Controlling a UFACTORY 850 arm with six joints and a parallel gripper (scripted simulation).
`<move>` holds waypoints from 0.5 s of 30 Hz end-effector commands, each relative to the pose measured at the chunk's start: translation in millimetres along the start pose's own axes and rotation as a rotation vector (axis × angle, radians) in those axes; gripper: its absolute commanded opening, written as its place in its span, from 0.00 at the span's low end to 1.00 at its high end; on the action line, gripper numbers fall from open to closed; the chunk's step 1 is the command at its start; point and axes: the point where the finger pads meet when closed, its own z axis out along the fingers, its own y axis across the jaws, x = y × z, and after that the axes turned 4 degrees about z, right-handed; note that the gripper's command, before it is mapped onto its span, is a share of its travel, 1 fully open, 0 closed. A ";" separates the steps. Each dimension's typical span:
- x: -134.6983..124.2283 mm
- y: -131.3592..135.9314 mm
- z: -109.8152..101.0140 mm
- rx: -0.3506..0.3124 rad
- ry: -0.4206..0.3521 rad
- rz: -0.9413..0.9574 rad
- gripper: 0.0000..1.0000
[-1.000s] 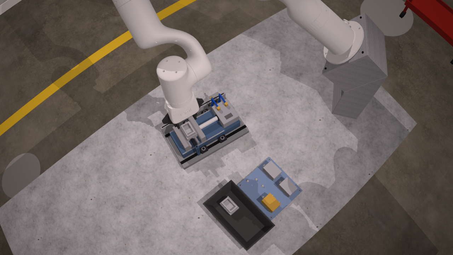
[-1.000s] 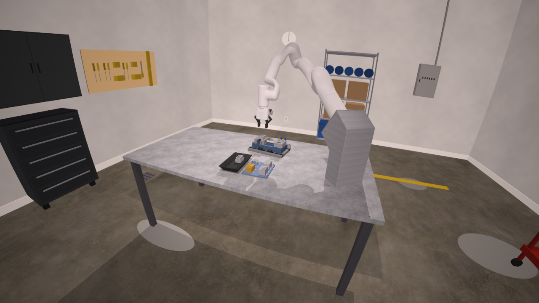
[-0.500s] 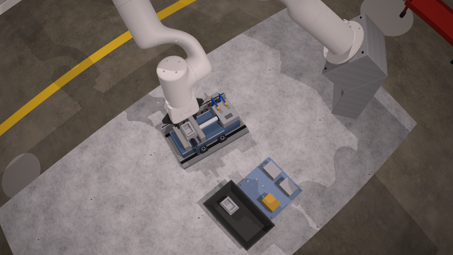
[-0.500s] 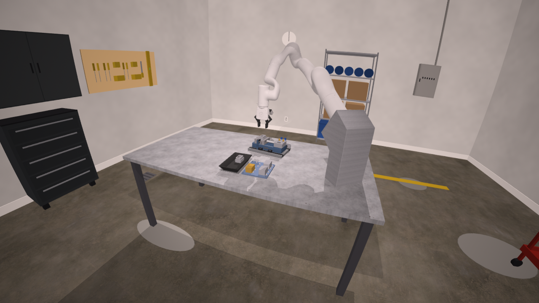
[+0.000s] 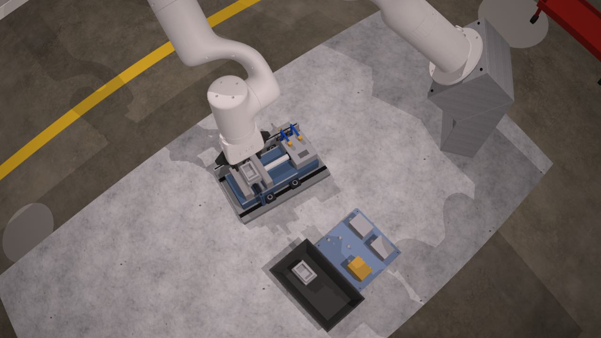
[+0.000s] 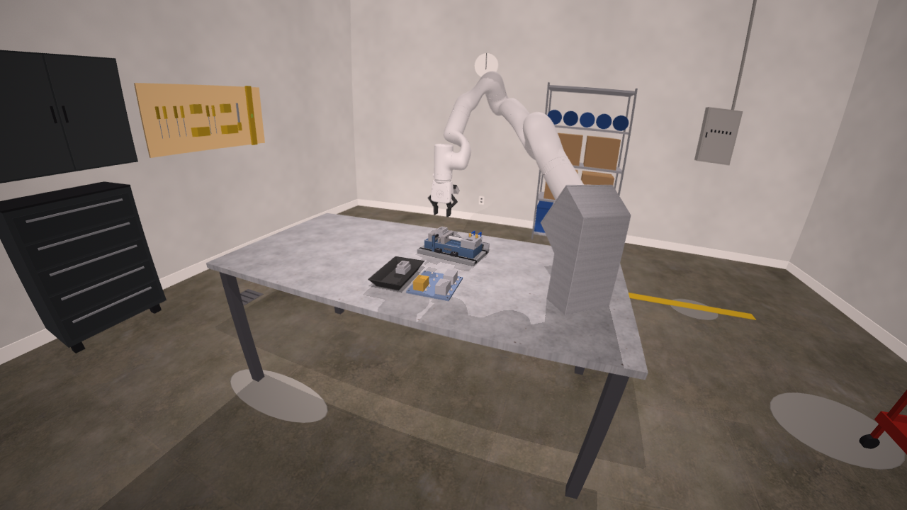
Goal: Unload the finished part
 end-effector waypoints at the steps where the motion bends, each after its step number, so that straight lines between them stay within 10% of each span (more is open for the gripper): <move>1: 0.0 -0.4 1.8 -0.002 0.000 0.000 0.69; 15: 0.6 -0.2 23.8 -0.002 0.000 0.000 0.69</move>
